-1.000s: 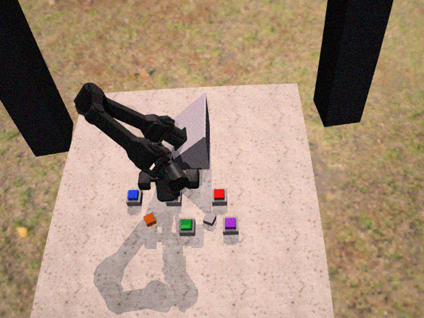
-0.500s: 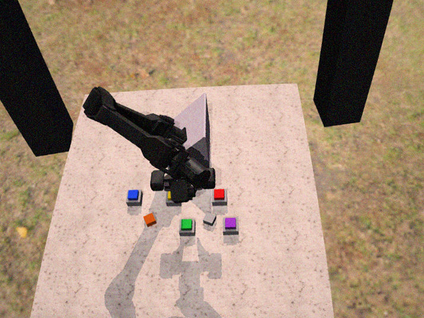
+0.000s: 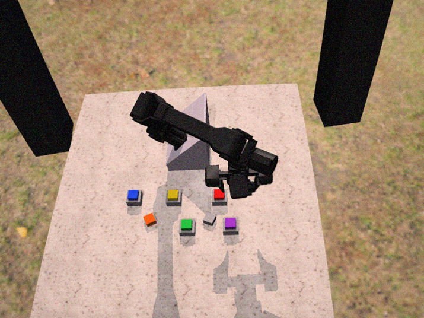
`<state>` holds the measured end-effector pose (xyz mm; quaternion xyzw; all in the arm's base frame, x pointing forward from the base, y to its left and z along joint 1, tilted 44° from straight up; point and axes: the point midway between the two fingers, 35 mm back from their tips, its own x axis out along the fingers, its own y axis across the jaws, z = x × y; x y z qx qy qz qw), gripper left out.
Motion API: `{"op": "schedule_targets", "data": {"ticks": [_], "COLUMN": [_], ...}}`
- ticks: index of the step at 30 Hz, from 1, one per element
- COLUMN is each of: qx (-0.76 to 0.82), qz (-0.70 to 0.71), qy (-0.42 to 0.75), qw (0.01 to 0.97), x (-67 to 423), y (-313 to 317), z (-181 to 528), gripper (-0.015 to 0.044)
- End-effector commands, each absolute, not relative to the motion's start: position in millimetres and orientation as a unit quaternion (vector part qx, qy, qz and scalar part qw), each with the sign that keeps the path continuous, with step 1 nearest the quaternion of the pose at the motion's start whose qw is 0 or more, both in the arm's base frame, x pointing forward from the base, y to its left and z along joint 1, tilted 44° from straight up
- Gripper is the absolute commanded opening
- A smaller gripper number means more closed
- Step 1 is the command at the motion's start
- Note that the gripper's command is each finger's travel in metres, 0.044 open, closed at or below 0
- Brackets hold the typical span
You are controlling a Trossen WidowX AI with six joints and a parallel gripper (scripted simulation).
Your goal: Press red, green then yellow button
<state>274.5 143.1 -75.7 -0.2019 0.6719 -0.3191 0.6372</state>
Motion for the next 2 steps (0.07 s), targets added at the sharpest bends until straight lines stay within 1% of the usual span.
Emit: {"op": "schedule_targets", "data": {"ticks": [1,2], "qx": [-0.195,-0.195], "qz": [-0.324,-0.324], "qy": [0.672,0.672], "qw": [0.637,0.637], "x": [276.9,276.9], "y": [149.2,149.2], "z": [-80.8,-80.8], "gripper": [0.04,0.04]}}
